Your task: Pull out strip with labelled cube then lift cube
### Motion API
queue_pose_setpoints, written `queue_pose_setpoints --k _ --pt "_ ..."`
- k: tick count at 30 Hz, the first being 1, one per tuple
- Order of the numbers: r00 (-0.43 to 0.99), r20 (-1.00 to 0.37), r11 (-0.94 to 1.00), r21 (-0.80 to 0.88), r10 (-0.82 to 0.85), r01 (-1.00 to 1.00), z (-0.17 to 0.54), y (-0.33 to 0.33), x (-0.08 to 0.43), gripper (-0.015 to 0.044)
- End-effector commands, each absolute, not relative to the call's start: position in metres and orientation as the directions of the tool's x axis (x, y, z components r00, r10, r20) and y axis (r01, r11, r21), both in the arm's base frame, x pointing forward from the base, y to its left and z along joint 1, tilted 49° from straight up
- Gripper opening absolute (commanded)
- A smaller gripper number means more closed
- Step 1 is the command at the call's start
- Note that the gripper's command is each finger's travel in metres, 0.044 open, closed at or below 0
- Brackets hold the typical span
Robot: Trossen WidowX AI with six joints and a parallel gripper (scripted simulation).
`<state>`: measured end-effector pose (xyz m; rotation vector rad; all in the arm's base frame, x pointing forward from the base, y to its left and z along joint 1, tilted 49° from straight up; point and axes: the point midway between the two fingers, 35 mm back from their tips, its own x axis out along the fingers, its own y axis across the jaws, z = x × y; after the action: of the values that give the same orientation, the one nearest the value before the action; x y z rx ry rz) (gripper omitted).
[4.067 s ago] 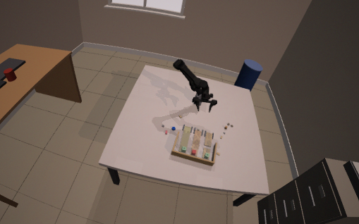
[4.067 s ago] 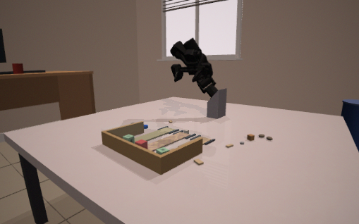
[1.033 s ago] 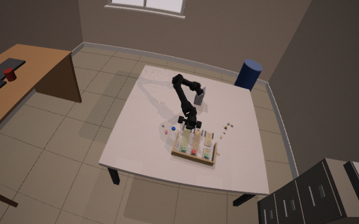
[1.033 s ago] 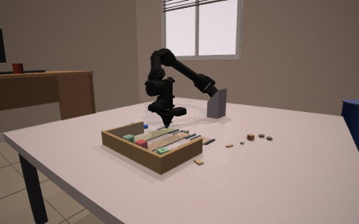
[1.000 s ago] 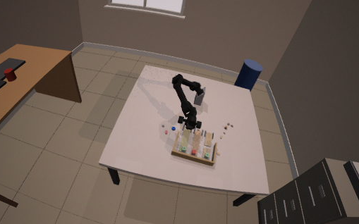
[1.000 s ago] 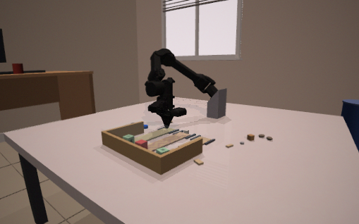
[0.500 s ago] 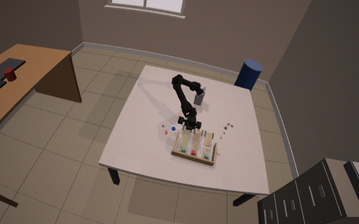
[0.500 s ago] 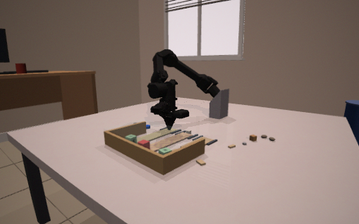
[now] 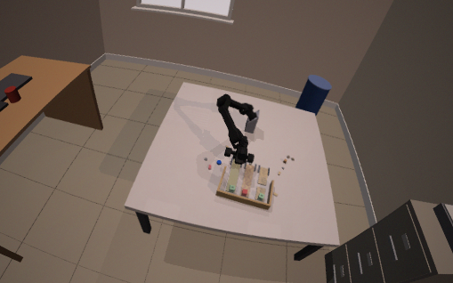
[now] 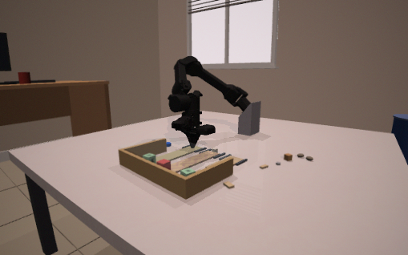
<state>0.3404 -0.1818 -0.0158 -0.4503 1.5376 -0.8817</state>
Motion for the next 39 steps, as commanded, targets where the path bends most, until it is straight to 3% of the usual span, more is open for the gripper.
queue_pose_setpoints --k 1,39 --pt "-0.178 -0.663 0.632 -0.748 -0.727 0.203 -0.017 -0.183 0.340 0.0000" --pt "-0.180 -0.663 0.633 -0.748 -0.727 0.201 -0.021 -0.171 0.299 0.0000"
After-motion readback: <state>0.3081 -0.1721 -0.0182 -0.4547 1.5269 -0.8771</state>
